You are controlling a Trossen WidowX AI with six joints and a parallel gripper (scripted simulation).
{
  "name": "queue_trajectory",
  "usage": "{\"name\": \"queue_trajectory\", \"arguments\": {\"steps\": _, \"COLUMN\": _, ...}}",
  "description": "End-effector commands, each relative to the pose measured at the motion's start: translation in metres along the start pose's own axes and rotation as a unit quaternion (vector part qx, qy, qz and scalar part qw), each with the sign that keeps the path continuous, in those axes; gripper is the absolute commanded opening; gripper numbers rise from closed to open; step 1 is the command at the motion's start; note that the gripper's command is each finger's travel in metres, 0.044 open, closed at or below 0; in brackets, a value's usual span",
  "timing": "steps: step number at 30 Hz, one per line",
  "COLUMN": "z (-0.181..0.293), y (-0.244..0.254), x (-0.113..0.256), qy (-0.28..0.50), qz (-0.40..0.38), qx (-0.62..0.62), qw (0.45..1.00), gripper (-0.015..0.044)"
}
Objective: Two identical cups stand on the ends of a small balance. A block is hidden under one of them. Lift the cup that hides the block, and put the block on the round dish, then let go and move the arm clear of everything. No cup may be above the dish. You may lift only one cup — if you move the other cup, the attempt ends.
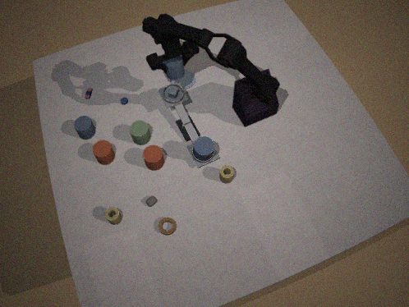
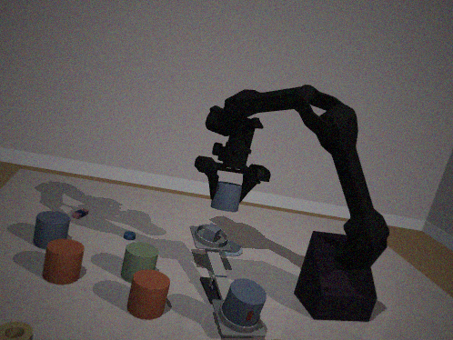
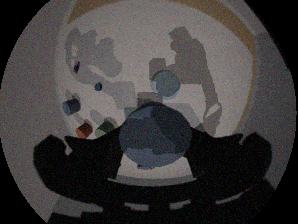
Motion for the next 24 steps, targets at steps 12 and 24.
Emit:
{"name": "queue_trajectory", "arguments": {"steps": 12, "z": -0.040, "y": -0.121, "x": -0.045, "qy": -0.009, "qz": 0.009, "qx": -0.007, "qw": 1.000, "gripper": 0.0000}}
{"name": "queue_trajectory", "arguments": {"steps": 24, "z": -0.045, "y": -0.178, "x": -0.081, "qy": -0.001, "qz": 0.000, "qx": -0.011, "qw": 1.000, "gripper": 0.0000}}
Point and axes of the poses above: the point midway between the two fingers, 35 mm back from their tips, its own x axis back along the fingers, its own y axis across the jaws, z = x × y, the point moved 8 cm from there along x, back along the fingers, and after that the axes turned 14 degrees about x, right-handed, at the moved point
